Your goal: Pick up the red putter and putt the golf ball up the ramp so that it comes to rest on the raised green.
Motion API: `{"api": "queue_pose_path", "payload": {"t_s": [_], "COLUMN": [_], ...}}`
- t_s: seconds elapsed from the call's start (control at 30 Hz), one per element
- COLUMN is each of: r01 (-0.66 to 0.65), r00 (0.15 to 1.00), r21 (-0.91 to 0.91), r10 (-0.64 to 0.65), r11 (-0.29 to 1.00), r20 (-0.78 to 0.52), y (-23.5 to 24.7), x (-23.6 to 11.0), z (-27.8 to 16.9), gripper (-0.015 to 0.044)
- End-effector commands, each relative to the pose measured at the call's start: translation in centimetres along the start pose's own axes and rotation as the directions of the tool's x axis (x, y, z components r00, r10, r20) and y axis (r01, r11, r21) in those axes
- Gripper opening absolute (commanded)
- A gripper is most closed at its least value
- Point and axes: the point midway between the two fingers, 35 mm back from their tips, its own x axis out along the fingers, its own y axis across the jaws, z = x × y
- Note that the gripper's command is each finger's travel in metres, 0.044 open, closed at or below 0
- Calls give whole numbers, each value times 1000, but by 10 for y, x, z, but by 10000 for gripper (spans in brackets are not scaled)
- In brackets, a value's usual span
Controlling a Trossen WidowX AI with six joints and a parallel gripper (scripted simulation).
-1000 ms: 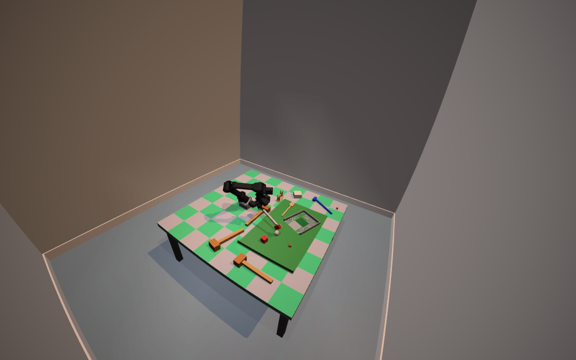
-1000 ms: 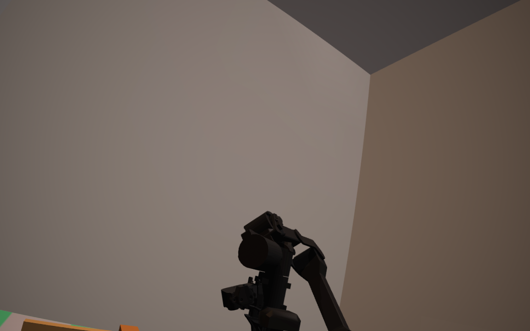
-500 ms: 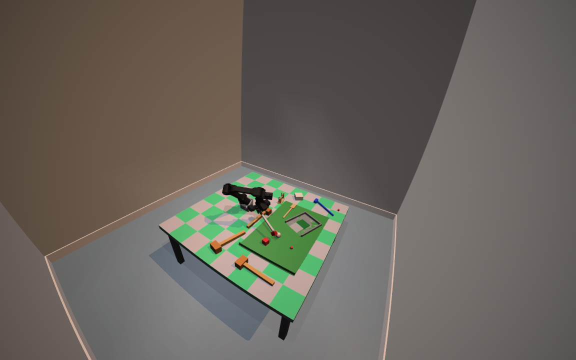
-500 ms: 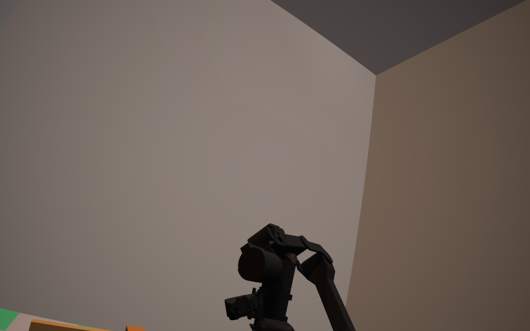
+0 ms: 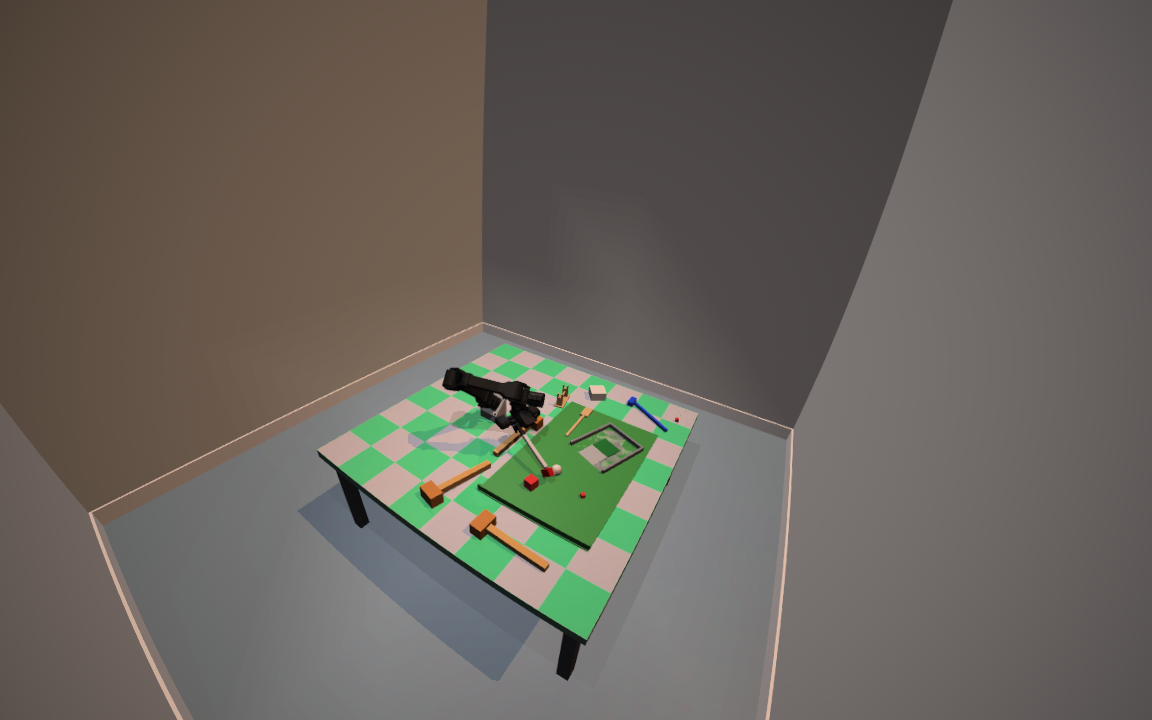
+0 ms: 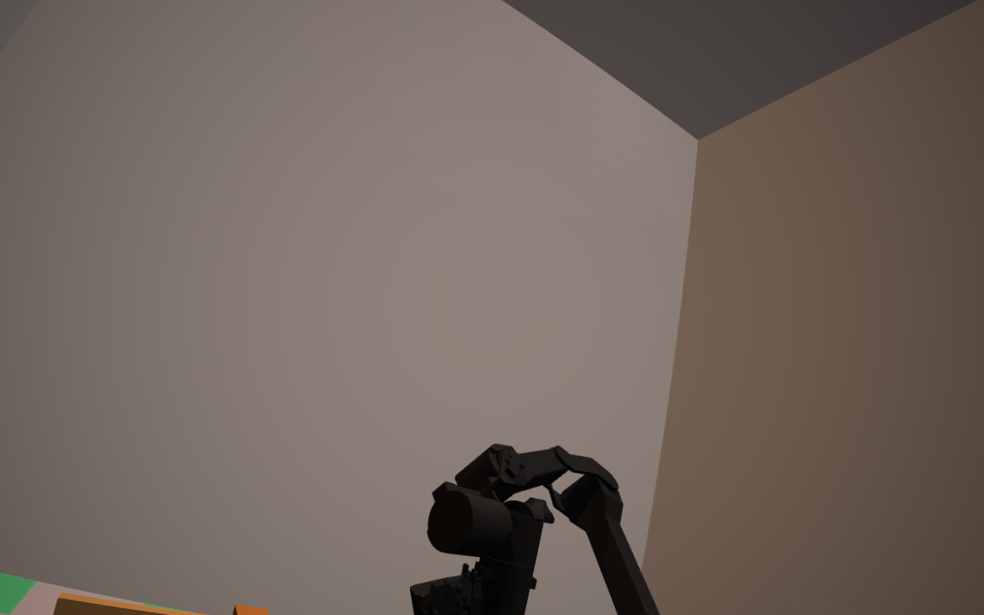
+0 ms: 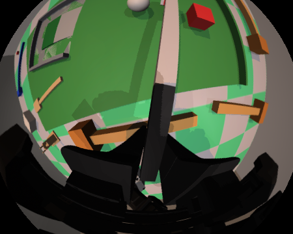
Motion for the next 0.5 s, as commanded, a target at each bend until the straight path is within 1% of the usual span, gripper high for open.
{"api": "queue_pose_path", "payload": {"t_s": [0.0, 0.27, 0.47], "r01": [2, 4, 0], "r00": [1000, 1000, 1000], "r21": [-1, 0, 1], "r10": [-2, -4, 0], "r11": [1000, 1000, 1000], "r20": [11, 12, 1], "y": [-1, -2, -1], "x": [5, 18, 16], "z": [1, 1, 0], "gripper": [0, 0, 0]}}
